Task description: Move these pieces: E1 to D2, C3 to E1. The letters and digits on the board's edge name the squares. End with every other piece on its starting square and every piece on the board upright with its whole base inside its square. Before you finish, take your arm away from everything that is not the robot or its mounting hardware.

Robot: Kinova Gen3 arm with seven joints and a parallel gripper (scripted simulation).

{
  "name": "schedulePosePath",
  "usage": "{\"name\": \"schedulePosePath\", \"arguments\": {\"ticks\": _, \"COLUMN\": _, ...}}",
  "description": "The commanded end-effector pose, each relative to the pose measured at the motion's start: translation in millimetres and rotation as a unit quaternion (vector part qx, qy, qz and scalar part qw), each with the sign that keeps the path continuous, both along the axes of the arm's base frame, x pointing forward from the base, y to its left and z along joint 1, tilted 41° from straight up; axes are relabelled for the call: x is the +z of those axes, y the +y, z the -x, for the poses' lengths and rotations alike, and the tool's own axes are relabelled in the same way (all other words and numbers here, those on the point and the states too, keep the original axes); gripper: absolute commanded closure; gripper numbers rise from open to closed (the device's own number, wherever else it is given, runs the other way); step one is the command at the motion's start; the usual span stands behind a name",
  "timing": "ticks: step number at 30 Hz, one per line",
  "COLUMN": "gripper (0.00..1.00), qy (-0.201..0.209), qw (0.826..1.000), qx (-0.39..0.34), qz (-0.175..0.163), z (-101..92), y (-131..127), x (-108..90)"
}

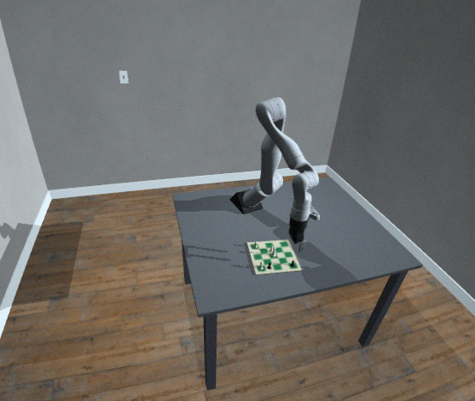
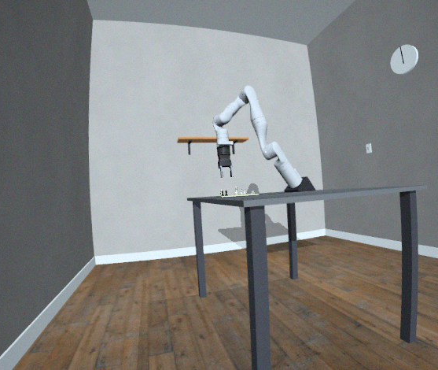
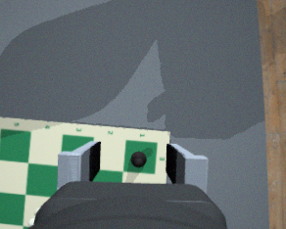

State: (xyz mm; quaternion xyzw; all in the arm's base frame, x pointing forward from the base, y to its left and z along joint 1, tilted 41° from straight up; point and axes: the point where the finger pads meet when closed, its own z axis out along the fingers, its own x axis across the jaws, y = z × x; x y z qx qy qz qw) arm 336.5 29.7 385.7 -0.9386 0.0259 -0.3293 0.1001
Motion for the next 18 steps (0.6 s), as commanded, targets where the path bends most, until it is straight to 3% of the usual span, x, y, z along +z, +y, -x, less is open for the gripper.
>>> {"name": "schedulePosePath", "arguments": {"ticks": 1, "gripper": 0.00, "qy": 0.007, "qw": 0.999, "qx": -0.040, "qz": -0.020, "z": -2.9, "y": -6.7, "x": -3.9}}
{"name": "schedulePosePath", "arguments": {"ticks": 9, "gripper": 0.00, "qy": 0.022, "qw": 0.986, "qx": -0.136, "qz": -0.095, "z": -10.5, "y": -13.4, "x": -9.2}}
{"name": "schedulePosePath", "arguments": {"ticks": 18, "gripper": 0.00, "qy": 0.026, "qw": 0.980, "qx": -0.162, "qz": -0.115, "z": -12.7, "y": -15.8, "x": -10.7}}
